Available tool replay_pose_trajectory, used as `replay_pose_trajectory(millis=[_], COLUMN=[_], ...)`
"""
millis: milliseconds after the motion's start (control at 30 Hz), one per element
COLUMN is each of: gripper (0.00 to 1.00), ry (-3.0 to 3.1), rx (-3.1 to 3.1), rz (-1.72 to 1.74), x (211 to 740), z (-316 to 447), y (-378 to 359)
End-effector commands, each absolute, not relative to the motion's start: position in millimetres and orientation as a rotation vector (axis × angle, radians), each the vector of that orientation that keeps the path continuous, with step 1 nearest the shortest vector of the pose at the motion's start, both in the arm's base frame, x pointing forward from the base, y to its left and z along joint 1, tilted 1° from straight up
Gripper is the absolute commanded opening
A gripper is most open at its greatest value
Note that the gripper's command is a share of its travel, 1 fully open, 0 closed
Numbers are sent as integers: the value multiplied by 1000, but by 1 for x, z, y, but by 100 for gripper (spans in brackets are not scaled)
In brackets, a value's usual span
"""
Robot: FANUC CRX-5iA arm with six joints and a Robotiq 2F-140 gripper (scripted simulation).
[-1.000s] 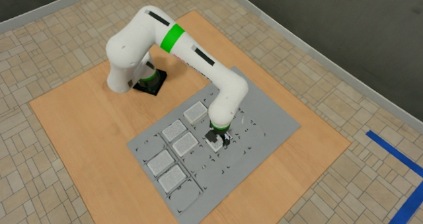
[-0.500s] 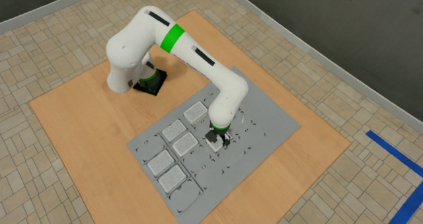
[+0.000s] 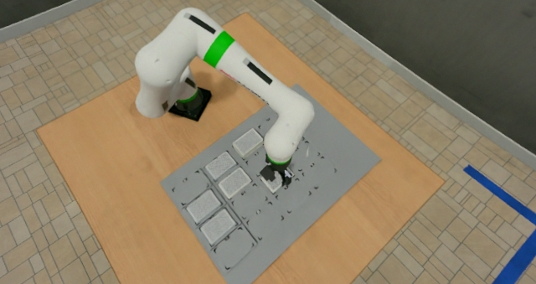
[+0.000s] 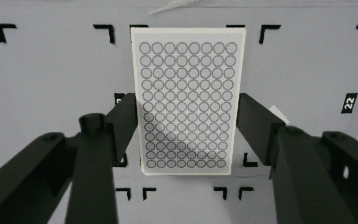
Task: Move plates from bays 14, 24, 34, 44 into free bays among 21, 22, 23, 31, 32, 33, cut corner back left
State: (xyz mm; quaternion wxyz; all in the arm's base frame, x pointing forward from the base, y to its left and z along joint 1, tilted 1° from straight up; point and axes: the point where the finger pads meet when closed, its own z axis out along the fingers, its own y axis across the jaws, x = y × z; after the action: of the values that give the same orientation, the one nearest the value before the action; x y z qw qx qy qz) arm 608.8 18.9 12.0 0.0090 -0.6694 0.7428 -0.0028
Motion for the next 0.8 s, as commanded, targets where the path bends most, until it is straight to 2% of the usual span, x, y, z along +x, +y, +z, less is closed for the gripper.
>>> replay_pose_trajectory(millis=[0, 767], gripper=[10, 10], ry=[2319, 2319], rx=[-2090, -2090], rz=[-11, -11], x=[609, 610], z=[12, 9], y=[19, 19])
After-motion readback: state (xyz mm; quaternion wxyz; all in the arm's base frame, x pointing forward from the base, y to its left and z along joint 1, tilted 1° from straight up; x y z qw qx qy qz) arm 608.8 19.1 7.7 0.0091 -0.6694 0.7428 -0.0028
